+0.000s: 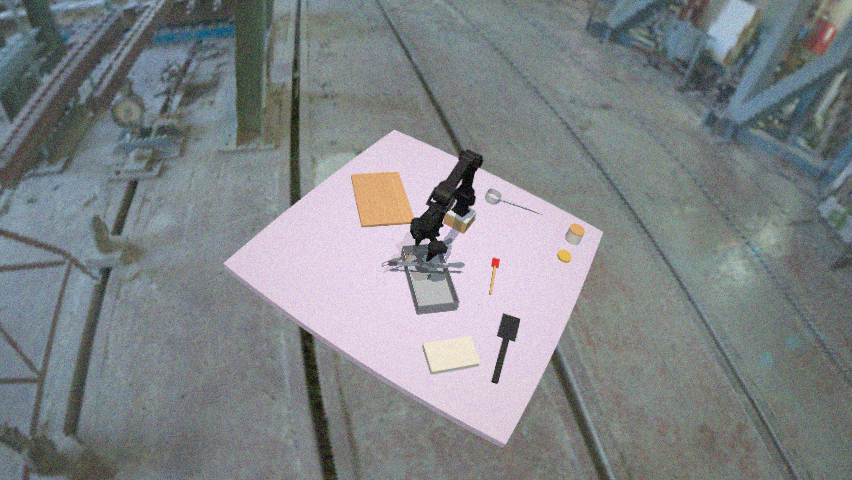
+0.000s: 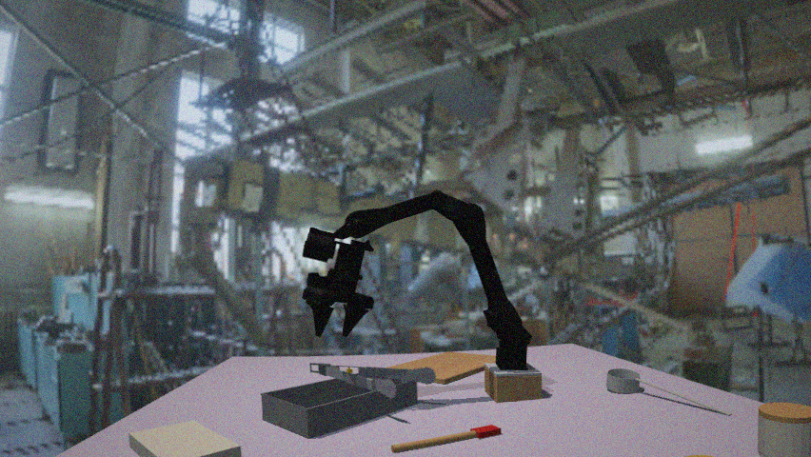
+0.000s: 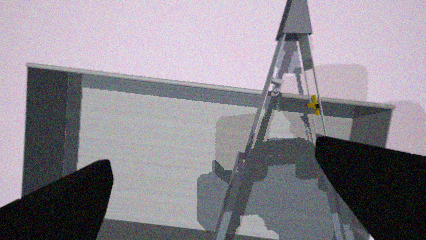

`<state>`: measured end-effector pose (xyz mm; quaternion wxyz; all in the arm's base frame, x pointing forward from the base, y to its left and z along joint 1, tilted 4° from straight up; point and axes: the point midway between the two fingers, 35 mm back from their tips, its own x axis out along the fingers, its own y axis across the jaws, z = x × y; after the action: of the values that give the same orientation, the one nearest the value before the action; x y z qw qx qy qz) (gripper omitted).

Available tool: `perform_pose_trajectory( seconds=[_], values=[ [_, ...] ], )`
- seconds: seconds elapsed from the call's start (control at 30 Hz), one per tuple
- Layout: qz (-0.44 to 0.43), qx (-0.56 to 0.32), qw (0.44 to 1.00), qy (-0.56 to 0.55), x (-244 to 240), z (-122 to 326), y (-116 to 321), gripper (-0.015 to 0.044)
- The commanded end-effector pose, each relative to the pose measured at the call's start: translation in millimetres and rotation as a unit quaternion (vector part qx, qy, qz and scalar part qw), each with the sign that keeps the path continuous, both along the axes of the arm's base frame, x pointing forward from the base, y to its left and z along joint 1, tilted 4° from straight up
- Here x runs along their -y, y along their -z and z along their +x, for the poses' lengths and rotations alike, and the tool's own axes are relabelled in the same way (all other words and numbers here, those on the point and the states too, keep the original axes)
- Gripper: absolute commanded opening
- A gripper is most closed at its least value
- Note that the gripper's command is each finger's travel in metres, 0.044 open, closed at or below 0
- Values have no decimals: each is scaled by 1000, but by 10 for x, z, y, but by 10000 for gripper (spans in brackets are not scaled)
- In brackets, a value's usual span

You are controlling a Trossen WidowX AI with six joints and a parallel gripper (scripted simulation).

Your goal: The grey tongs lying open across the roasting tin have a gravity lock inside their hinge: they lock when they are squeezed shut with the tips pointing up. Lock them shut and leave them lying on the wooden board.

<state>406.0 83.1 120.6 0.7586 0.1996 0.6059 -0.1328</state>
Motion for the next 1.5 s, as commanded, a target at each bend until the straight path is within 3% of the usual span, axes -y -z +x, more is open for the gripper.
perform_pose_trajectory(
  seconds=[0.0, 1.47],
  values=[
    [2, -107, 993, 39, 282, -213, 294, 440],
    [3, -128, 991, 46, 393, -240, 818, 440]
  ],
)
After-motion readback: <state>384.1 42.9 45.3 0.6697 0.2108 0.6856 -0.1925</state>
